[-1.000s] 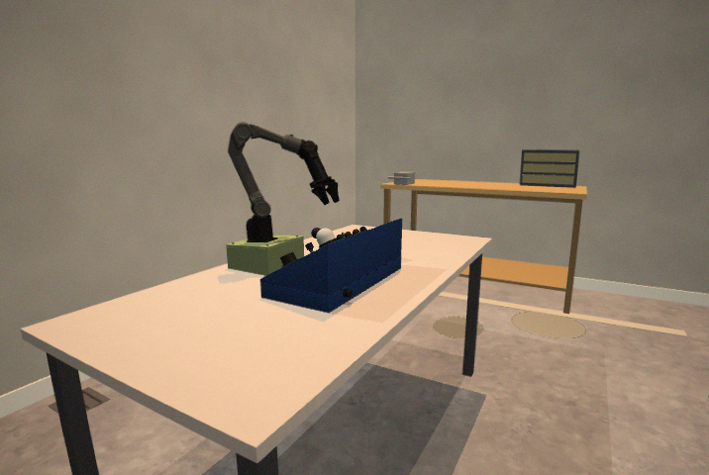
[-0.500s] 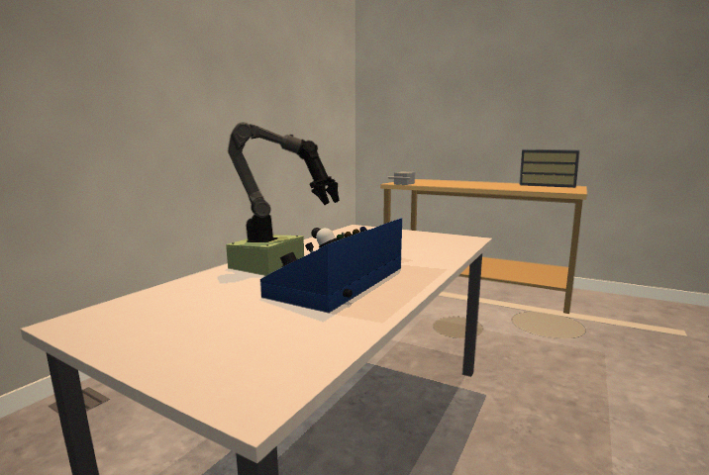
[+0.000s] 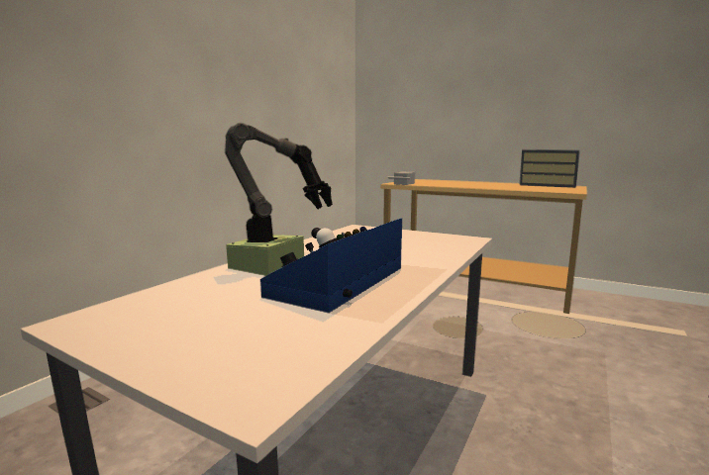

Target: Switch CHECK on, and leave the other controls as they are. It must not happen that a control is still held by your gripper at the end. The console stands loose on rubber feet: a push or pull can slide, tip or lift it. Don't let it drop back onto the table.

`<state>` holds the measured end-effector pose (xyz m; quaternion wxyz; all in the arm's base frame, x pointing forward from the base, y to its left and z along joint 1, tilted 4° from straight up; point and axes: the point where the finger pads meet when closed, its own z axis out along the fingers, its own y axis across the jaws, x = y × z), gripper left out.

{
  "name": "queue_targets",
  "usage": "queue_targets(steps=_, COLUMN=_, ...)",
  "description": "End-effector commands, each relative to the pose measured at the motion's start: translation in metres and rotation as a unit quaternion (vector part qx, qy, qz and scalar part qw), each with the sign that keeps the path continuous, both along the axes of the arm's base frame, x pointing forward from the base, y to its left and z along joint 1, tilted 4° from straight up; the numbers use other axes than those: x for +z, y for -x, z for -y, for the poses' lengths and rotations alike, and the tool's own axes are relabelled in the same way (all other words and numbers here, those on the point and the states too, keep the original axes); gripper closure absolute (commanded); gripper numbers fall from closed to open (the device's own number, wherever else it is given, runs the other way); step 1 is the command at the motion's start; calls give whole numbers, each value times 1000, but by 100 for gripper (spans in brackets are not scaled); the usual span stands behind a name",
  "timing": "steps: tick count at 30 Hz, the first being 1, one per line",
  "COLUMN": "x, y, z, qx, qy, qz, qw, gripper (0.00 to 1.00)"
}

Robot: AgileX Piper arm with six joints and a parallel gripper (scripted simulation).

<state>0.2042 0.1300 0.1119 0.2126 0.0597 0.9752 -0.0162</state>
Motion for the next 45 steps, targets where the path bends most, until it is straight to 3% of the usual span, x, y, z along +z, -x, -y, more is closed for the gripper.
queue_targets(steps=1, x=-4, y=9, z=0, qx=1, qy=1, qz=1, qw=1000, gripper=6)
queue_targets(steps=3, x=-6, y=12, z=0, qx=1, qy=1, qz=1, qw=1000, gripper=6)
queue_targets(steps=4, x=-6, y=12, z=0, qx=1, qy=1, qz=1, qw=1000, gripper=100)
queue_targets(steps=45, x=-7, y=11, z=0, qx=1, qy=1, qz=1, qw=1000, gripper=100)
